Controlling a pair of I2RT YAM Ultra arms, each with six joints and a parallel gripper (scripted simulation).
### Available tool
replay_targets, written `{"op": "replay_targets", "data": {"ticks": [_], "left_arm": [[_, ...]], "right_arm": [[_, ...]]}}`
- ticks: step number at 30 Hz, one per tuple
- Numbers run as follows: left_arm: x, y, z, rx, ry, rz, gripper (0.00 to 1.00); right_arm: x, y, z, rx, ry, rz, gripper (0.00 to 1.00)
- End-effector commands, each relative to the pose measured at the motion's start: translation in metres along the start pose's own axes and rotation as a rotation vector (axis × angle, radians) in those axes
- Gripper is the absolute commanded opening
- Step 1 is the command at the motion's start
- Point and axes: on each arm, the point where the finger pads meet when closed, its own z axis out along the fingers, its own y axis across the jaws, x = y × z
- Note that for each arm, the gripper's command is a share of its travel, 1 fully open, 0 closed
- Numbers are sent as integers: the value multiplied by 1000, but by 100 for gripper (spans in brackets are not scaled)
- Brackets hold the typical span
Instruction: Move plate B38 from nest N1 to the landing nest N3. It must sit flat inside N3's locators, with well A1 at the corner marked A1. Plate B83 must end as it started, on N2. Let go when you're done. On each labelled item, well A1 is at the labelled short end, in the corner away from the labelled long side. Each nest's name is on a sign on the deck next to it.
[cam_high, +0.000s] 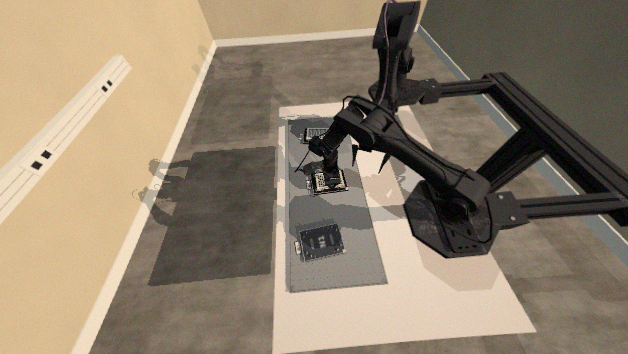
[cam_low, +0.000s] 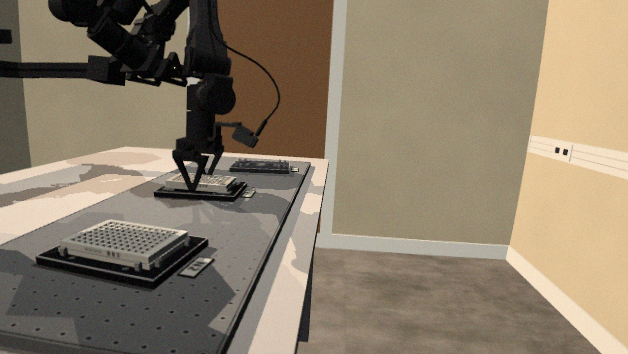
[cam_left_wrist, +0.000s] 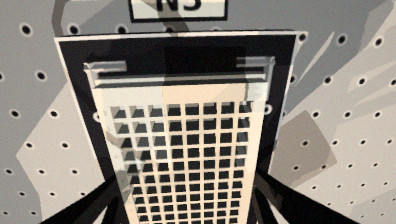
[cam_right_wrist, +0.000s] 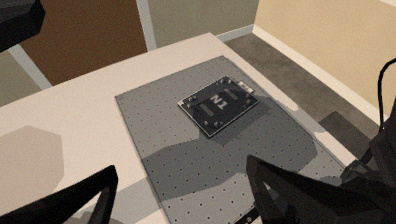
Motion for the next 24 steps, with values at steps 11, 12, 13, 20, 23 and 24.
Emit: {"op": "replay_targets", "data": {"ticks": [11,12,13,20,23,24], "left_arm": [[-3,-4,-6,12,-51,-11,82],[-4,-4,-7,11,-54,-12,82],[-4,-4,-7,11,-54,-12,82],[-5,-4,-13,5,-72,-11,82],[-3,-2,-15,-4,-66,-8,82],[-2,-2,-15,-4,-66,-7,82]], "right_arm": [[-10,1,-4,-8,-22,-8,100],[-10,1,-4,-8,-22,-8,100],[-10,1,-4,-8,-22,-8,100],[-10,1,-4,-8,-22,-8,100],[-10,1,-4,-8,-22,-8,100],[-10,1,-4,-8,-22,-8,100]]}}
